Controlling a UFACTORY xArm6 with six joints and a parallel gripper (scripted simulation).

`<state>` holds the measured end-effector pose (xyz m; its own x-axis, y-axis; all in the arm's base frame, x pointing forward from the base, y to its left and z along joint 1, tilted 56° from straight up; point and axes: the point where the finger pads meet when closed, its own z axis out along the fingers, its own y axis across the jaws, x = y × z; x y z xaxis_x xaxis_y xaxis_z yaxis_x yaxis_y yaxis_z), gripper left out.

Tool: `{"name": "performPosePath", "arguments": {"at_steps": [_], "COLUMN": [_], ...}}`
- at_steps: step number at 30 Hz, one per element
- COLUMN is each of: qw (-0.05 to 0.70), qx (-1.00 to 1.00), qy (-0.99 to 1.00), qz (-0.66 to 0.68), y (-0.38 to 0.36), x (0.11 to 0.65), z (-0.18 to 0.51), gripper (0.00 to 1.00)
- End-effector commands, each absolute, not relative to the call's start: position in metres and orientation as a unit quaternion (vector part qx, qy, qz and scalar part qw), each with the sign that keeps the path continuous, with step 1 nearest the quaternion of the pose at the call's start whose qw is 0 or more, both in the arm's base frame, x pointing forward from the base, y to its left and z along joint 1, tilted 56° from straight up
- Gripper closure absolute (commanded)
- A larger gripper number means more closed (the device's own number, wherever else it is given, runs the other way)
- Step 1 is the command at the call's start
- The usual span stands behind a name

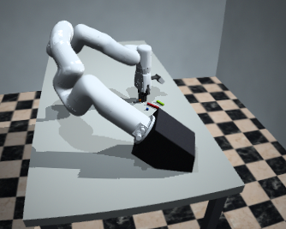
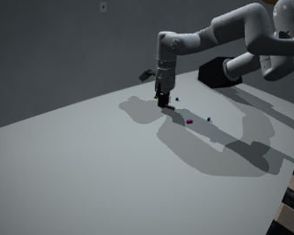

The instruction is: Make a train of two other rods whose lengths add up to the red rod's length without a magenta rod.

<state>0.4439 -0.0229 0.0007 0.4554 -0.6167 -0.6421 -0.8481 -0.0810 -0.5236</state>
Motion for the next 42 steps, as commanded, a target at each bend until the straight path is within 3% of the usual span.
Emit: {"name": "performPosePath", "arguments": {"at_steps": [1,29,30,42], "qw": [0.451,0.451,0.451,0.451], "qx": [-0.724,-0.724,-0.724,-0.724], "qy": [0.506,0.506,0.506,0.506], "qz": [0.127,0.127,0.127,0.127], "y": [-0.028,-0.094,-0.094,-0.094], "x": [0.444,0.42,0.42,0.42], "z": [0.004,0.052,0.052,0.052], "gripper": [0.76,0.76,0.0,0.0]}}
